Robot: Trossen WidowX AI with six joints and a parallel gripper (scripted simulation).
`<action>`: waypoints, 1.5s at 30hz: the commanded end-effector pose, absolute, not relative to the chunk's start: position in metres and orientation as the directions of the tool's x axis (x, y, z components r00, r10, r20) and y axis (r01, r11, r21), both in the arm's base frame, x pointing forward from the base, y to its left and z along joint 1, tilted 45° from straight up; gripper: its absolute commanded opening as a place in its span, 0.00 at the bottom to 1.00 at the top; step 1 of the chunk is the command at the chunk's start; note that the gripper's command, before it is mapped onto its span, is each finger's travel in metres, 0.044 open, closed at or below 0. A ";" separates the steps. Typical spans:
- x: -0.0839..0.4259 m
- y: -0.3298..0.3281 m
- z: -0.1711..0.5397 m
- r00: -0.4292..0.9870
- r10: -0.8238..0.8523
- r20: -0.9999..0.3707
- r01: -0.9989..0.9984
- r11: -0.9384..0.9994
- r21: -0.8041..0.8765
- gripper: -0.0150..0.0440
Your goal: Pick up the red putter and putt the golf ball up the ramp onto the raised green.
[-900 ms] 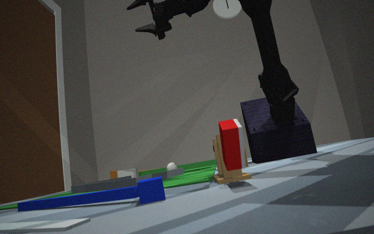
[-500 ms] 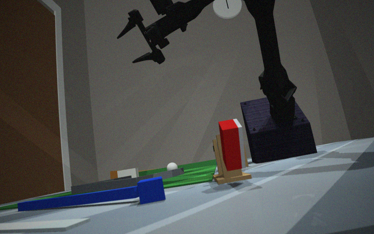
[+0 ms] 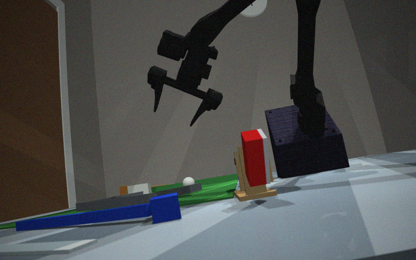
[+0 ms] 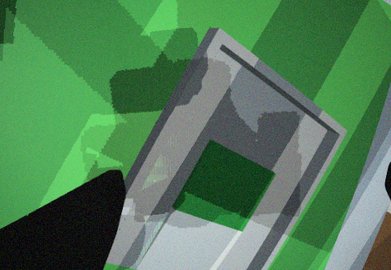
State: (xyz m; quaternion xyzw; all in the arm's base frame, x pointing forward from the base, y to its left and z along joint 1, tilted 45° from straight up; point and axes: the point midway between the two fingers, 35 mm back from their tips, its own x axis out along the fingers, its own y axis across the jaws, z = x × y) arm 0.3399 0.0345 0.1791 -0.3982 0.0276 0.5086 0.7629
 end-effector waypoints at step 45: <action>0.227 0.171 0.110 0.031 0.865 -0.500 -0.994 -0.026 -0.107 1.00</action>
